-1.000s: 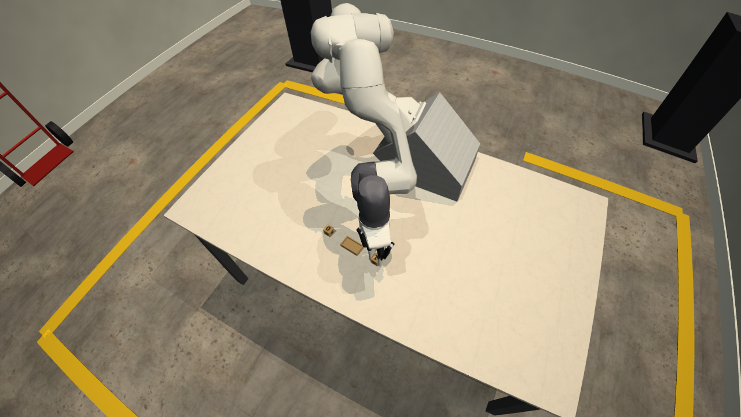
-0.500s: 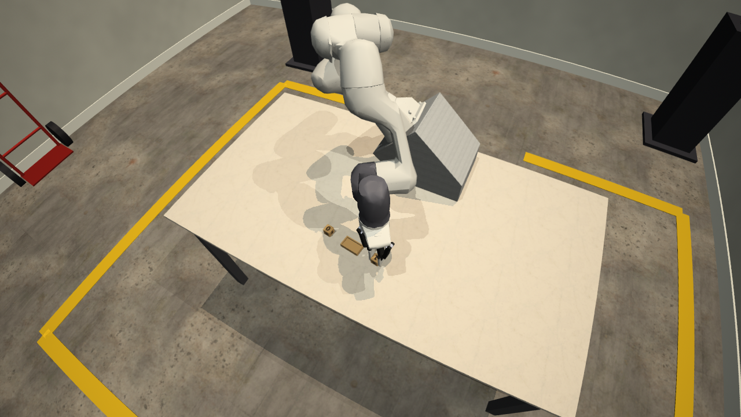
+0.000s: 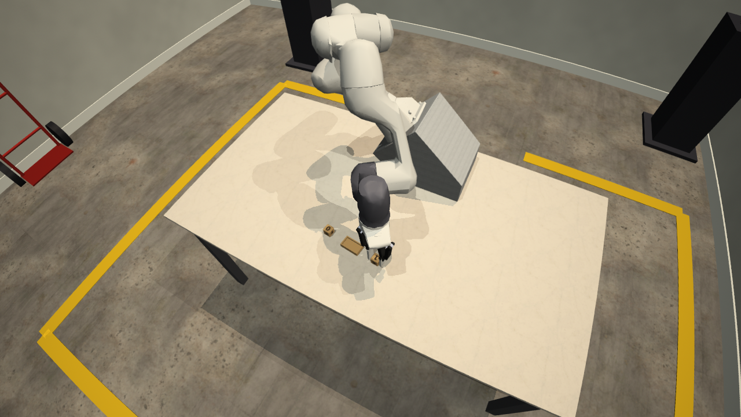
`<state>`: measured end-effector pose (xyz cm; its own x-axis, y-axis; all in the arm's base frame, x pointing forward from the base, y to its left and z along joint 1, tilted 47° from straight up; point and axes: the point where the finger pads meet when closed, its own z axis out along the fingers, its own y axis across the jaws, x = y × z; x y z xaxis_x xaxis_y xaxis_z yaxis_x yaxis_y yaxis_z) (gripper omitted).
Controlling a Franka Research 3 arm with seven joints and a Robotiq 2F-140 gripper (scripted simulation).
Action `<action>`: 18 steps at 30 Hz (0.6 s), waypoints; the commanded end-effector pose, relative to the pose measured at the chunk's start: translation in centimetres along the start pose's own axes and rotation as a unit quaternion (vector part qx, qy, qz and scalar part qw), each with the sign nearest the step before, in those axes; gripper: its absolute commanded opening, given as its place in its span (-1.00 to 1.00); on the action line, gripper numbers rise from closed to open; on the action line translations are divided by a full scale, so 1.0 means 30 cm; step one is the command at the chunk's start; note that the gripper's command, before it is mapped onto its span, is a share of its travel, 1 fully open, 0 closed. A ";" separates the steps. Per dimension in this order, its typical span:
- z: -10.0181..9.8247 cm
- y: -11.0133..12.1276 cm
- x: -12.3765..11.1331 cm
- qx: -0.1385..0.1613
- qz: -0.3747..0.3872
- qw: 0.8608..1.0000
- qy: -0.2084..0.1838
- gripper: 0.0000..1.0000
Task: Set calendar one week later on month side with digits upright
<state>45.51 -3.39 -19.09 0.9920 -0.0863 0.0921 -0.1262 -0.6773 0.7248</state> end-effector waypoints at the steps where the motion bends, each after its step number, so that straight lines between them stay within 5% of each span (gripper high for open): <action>1: 0.002 -0.003 0.000 0.001 -0.004 1.000 0.001 -0.44; 11: -0.004 -0.003 0.000 0.001 -0.004 1.000 0.001 -0.44; 18: -0.073 -0.003 0.000 0.001 -0.004 1.000 0.001 -0.44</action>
<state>45.60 -2.42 -18.43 0.9924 -0.0813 0.0925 -0.1231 -0.6810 0.7218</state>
